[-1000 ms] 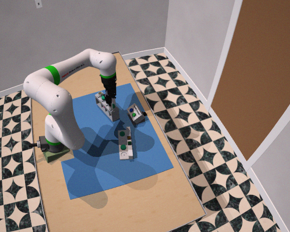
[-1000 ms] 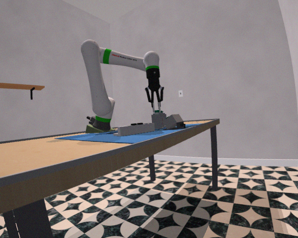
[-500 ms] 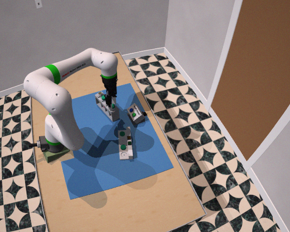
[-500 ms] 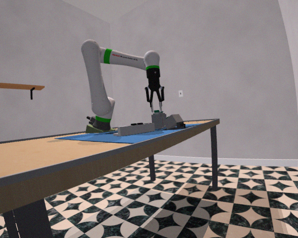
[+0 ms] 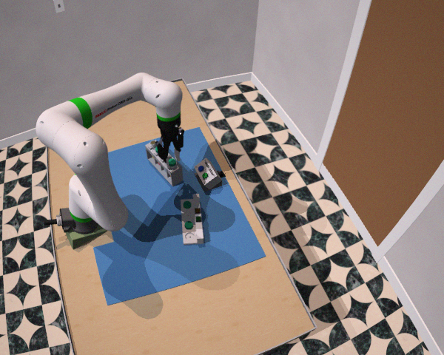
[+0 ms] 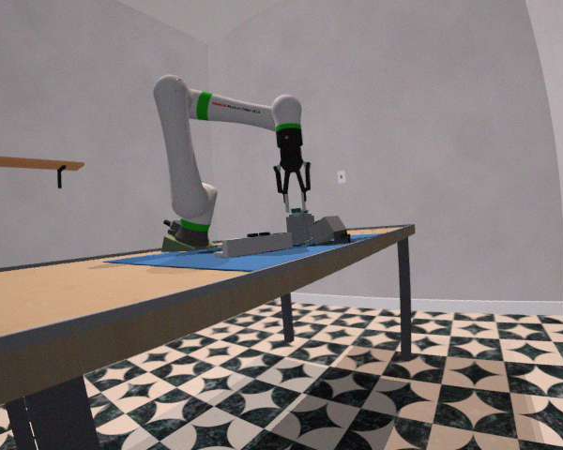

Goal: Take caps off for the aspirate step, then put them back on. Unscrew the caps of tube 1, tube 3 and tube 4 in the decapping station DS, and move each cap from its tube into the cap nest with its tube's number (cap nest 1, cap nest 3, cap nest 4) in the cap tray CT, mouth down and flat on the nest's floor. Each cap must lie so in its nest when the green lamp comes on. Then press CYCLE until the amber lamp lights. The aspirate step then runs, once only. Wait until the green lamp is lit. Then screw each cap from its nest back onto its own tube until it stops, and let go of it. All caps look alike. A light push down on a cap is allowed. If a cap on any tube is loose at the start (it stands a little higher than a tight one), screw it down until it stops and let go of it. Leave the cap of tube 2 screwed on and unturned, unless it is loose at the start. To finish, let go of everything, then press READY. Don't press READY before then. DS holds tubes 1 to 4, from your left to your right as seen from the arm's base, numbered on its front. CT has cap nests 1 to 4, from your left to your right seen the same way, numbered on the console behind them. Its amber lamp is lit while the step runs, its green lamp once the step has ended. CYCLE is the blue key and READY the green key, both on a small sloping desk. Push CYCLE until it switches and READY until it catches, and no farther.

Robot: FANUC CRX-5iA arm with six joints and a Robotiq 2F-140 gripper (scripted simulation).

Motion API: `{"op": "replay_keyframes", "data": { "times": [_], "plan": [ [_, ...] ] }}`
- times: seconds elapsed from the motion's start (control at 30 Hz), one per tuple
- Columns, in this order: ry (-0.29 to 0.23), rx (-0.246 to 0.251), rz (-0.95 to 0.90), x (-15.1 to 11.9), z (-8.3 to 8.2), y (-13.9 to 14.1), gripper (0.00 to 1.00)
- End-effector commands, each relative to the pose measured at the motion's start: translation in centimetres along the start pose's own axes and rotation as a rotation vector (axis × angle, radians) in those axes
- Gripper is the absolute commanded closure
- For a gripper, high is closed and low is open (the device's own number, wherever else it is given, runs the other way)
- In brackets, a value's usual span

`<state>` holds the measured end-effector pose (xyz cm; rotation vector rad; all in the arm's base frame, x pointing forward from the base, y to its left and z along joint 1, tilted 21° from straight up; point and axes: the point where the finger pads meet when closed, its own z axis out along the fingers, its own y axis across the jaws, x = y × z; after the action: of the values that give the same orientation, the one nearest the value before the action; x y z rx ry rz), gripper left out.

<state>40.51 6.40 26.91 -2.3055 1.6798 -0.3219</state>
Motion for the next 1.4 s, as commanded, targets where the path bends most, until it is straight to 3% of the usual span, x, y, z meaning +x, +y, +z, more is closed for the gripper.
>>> {"op": "replay_keyframes", "data": {
  "times": [0.0,0.23,0.53,0.57,1.03,1.37],
  "plan": [
    [0.026,0.008,0.275,-0.01,-0.01,-0.01,0.65],
    [0.023,0.011,0.554,-0.03,-0.01,-0.01,0.65],
    [0.025,0.012,0.572,-0.04,-0.01,0.00,0.65],
    [0.025,0.012,0.572,-0.04,-0.01,0.00,1.00],
    [0.025,0.012,0.572,-0.04,-0.01,0.00,1.00],
    [0.026,0.005,0.072,-0.04,-0.03,0.00,1.00]
  ]
}}
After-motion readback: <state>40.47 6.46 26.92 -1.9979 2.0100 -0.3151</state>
